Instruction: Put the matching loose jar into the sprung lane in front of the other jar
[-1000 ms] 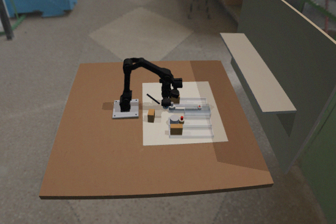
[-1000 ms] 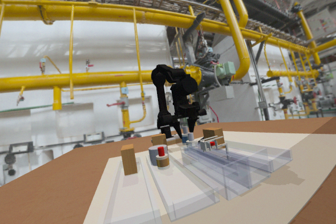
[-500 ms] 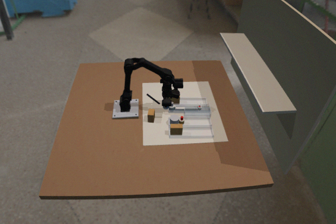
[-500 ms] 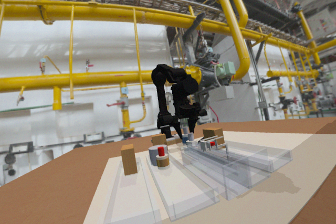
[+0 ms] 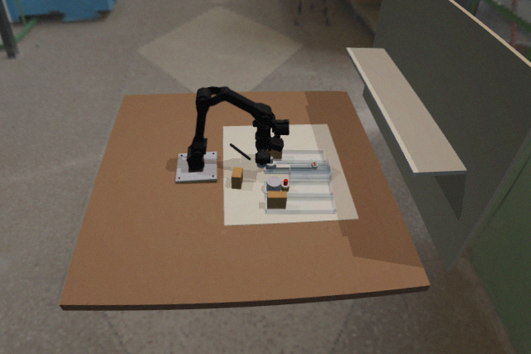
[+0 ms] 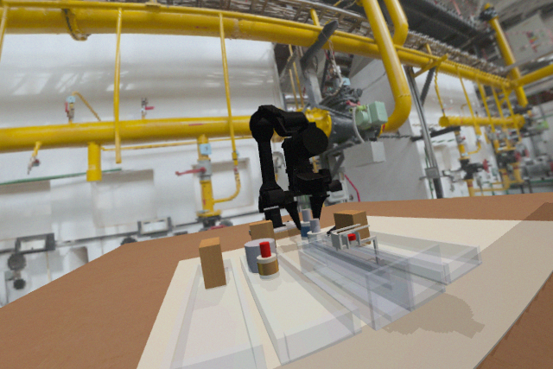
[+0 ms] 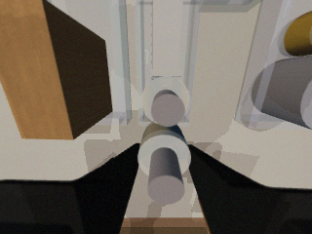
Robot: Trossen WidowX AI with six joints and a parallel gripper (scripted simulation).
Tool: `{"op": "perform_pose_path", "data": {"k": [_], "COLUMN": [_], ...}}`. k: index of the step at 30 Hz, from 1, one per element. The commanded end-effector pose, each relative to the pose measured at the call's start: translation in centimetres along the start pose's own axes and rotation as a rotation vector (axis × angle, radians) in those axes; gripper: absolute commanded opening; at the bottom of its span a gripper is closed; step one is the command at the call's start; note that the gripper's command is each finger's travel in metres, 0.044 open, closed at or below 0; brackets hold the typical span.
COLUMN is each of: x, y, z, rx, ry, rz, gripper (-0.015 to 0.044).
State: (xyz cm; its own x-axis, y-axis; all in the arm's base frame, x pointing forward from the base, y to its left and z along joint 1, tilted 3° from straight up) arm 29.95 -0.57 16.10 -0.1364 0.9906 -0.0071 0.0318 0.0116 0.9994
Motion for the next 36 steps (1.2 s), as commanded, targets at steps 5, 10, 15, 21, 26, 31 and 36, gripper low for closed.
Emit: {"op": "perform_pose_path", "data": {"k": [5,10,15,21,26,31,36], "x": [-0.2,-0.2,-0.3,-0.3,-0.4,-0.4,-0.5], "y": [0.3,0.3,0.3,0.3,0.4,0.4,0.4], "z": [0.7,0.9,1.2,1.4,1.6,1.8,2.0], "rx": [-0.023,-0.023,-0.023,-0.024,-0.024,-0.024,-0.024], "ry": [0.004,0.004,0.004,0.004,0.004,0.004,0.004], "rz": [-0.009,-0.009,-0.009,-0.009,-0.009,-0.009,-0.009], "gripper": [0.0000,0.0000,0.0000,0.0000,0.0000,0.0000,0.0000]}}
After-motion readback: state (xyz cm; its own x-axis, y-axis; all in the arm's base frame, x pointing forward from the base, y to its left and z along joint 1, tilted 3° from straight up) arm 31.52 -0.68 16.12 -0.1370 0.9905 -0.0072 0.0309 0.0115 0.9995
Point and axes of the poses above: the point midway between the two fingers, 35 mm back from their tips, its own y axis back along the fingers, its own x axis across the jaws, z = x × y, the point moved 10 cm from there along y, back along the fingers, and after that the axes turned 11 degrees about y, right-handed, at the moved point
